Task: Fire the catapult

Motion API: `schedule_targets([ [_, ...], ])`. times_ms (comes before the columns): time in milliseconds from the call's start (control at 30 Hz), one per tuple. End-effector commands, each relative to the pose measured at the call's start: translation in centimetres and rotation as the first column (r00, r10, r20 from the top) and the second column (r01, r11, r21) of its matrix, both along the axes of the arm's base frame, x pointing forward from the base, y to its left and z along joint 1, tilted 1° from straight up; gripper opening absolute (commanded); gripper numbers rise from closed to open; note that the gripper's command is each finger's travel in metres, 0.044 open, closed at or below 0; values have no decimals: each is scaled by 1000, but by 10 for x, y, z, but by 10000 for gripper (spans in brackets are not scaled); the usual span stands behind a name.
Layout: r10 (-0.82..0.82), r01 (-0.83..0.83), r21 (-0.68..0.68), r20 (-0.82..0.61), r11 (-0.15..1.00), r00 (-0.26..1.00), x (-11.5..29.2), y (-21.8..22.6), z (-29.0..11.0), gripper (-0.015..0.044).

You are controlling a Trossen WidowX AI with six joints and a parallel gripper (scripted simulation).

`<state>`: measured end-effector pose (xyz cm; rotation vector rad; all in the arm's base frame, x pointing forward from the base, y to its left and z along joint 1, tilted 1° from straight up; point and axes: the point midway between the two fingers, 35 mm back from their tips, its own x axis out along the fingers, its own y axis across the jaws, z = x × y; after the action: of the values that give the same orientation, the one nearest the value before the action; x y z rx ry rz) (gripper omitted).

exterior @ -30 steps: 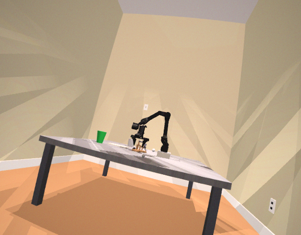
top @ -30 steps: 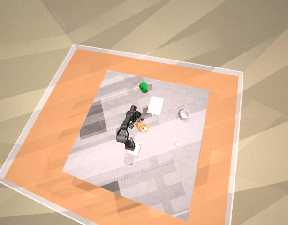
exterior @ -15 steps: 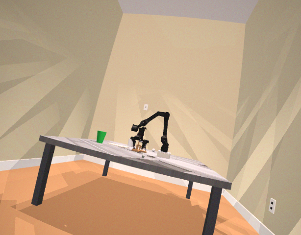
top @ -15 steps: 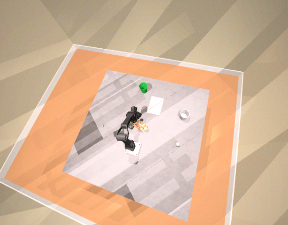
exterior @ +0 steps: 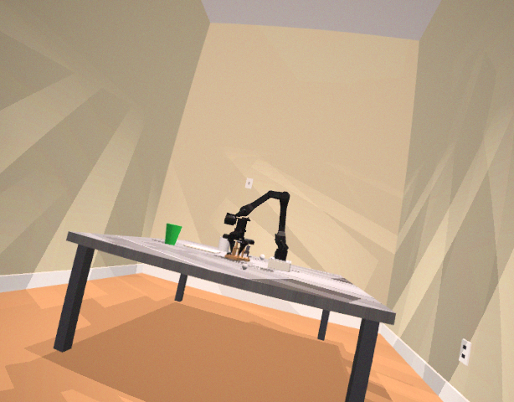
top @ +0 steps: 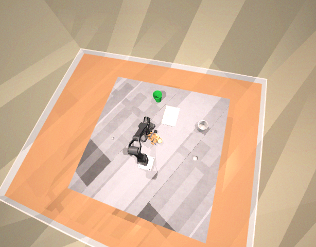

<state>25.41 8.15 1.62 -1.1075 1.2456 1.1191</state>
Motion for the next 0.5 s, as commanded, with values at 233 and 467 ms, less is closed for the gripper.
schedule_targets([
  [233, 0, 0, 0, 0, 1000, 1000, 0, -1, 50, 0],
  [467, -182, 182, -2, -1, 983, 983, 17, -38, 50, 0],
])
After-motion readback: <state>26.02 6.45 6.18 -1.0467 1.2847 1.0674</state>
